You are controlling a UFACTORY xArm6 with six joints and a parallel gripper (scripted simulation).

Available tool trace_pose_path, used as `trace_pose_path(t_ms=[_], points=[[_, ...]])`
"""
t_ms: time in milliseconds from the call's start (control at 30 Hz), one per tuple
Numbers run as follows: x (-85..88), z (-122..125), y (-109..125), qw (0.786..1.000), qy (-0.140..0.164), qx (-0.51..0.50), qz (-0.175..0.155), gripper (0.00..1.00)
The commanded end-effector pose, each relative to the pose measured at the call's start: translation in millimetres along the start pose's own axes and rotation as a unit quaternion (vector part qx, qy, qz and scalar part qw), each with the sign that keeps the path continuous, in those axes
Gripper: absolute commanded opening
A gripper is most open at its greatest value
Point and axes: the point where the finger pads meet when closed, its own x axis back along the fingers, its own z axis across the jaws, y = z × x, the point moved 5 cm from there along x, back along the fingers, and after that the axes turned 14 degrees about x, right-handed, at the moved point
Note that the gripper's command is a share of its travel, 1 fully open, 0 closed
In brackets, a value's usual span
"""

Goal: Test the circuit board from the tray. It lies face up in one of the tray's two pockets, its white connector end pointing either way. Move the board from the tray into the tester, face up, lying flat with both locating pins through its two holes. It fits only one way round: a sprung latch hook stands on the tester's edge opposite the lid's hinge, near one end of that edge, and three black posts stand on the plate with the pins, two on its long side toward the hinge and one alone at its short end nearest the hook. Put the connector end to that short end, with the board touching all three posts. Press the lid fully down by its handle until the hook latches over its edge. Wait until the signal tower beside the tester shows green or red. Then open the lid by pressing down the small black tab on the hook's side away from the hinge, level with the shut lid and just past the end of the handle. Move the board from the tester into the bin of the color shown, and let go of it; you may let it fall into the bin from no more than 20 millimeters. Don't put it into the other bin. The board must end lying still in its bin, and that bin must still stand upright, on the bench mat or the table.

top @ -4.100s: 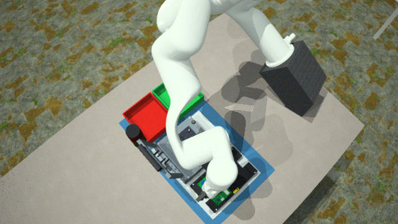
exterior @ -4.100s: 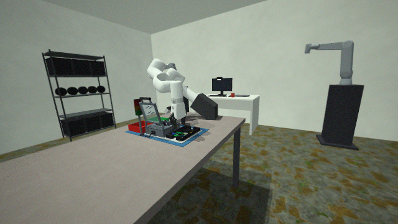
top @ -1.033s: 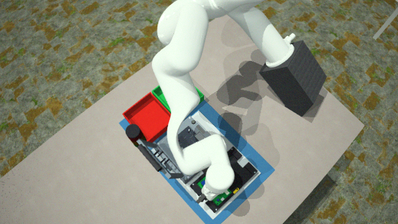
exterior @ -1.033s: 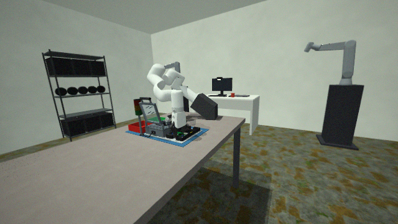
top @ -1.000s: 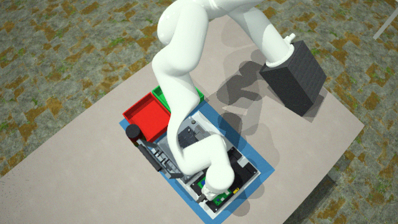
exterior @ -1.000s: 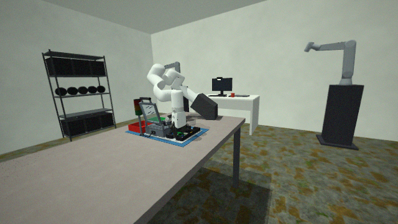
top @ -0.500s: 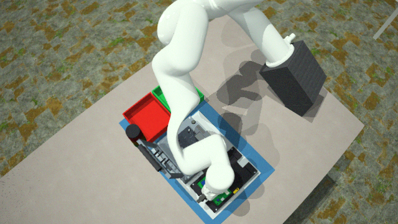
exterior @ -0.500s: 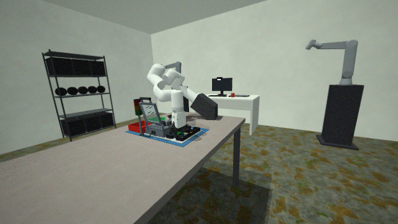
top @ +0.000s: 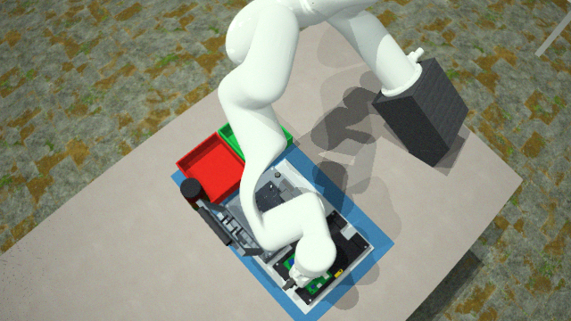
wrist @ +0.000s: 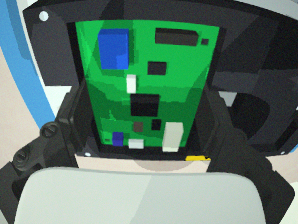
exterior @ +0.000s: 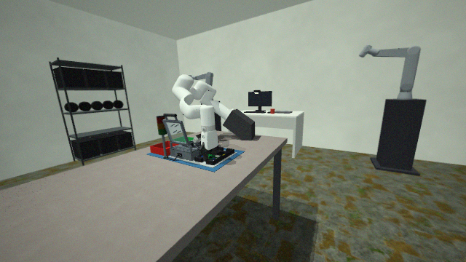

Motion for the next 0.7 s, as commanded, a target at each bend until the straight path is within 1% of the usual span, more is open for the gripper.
trace_pose_path(t_ms=[0, 400, 433, 667], points=[[1.6, -1.2, 0.0, 1.0, -0.002, 0.0, 0.0, 0.81], [1.6, -1.2, 0.0, 1.0, -0.002, 0.0, 0.0, 0.81], [1.6, -1.2, 0.0, 1.0, -0.002, 0.0, 0.0, 0.79], [1.6, -1.2, 0.0, 1.0, -0.002, 0.0, 0.0, 0.79]])
